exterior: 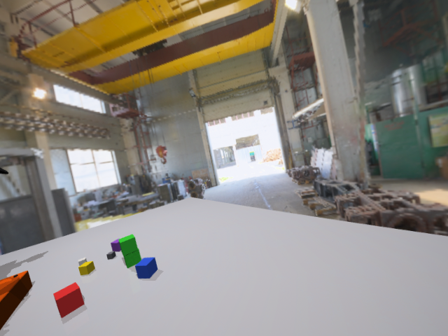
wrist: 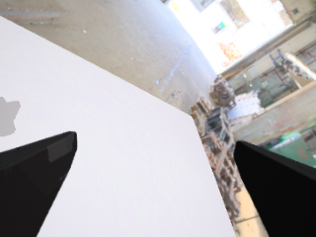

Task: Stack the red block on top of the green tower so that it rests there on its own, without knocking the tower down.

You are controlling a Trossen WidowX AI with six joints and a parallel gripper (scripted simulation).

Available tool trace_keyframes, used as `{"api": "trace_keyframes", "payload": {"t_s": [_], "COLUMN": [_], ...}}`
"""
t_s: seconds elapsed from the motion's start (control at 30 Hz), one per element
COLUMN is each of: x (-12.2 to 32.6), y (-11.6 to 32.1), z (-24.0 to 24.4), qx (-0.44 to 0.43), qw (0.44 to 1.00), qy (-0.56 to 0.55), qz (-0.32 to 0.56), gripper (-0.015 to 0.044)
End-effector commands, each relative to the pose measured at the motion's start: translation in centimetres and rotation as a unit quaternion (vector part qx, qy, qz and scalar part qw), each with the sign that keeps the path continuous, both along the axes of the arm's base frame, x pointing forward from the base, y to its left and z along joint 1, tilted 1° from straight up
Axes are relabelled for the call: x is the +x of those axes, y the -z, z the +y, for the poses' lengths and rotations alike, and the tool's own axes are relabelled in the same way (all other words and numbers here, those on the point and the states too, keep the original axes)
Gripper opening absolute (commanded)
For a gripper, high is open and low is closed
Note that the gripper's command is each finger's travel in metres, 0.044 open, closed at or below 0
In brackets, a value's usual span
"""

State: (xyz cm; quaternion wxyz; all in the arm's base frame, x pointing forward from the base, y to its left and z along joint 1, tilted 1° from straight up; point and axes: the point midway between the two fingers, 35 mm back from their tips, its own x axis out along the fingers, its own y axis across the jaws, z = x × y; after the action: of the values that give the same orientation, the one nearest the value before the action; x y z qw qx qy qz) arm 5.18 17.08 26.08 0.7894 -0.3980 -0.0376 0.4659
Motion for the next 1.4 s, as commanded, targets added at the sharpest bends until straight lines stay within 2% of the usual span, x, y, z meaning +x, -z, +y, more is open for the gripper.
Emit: {"api": "trace_keyframes", "payload": {"t_s": [0.0,0.63,1.37], "x": [1.2,6.8,14.0], "y": [0.3,2.4,5.8], "z": [0.2,-0.2,-4.2], "qx": [-0.034,-0.165,-0.277], "qw": [0.999,0.971,0.899], "qy": [0.035,0.174,0.315], "qz": [-0.006,0.016,0.126], "gripper": [0.044,0.044,0.044]}}
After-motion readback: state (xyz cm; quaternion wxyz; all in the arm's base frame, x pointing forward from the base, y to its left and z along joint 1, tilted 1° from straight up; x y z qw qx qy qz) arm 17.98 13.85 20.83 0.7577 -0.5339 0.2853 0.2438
